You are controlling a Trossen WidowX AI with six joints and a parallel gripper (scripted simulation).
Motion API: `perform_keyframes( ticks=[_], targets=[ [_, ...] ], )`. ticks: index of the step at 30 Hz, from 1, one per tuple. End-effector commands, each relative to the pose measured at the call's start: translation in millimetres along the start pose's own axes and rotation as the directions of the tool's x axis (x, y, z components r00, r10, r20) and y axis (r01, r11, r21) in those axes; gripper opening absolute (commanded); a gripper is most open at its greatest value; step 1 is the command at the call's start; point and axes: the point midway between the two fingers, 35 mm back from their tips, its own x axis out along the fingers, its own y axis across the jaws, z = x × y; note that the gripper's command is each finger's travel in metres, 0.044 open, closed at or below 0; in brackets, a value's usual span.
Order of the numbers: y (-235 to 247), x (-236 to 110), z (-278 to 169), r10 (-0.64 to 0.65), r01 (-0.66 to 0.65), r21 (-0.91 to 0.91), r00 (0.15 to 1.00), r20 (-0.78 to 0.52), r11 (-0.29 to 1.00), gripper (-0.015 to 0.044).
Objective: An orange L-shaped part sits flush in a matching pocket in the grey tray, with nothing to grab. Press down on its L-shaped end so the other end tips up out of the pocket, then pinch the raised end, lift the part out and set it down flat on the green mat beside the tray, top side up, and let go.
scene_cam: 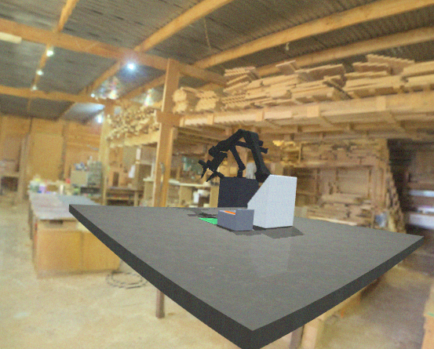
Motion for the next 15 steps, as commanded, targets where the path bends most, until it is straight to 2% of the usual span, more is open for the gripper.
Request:
perform_keyframes(
  ticks=[1,4,8,10,15],
  targets=[
    [6,28,-33,0.000,-0.002,-0.021,0.994,-0.109,1.000,0.0180],
    [14,54,-68,-0.007,0.001,-0.029,0.977,-0.214,1.000,0.0180],
    [30,89,-140,-0.035,0.003,-0.083,0.920,-0.389,0.997,0.0180],
    [41,95,-176,-0.030,-0.025,-0.109,0.880,-0.475,0.994,0.0180],
    [55,107,-271,-0.130,-0.011,-0.219,0.774,-0.620,0.976,0.0180]
  ],
)
